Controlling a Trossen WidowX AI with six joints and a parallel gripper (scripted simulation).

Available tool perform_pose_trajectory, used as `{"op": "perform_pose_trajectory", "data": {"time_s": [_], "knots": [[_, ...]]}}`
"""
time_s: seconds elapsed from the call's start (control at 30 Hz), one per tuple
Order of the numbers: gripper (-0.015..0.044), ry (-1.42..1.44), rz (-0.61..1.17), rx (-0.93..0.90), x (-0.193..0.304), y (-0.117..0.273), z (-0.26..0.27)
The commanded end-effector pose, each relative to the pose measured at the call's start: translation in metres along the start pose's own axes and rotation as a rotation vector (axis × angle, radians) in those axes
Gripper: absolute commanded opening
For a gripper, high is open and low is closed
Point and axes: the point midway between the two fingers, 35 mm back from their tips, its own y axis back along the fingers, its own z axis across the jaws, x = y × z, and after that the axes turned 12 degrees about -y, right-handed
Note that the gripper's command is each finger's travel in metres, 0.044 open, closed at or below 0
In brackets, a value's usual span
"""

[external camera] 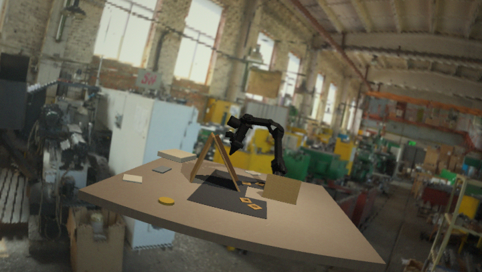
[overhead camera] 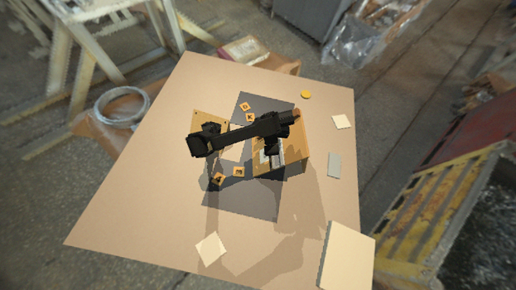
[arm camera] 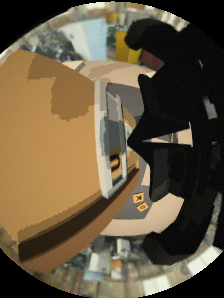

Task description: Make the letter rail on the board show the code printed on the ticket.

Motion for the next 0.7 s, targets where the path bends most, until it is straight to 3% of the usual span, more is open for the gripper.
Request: {"op": "perform_pose_trajectory", "data": {"time_s": [0.0, 0.67], "knots": [[0.0000, -0.004, 0.020, 0.012, 0.0001, -0.0002, -0.0025], [0.0000, -0.004, 0.019, 0.012, -0.0060, -0.0079, 0.0004]]}}
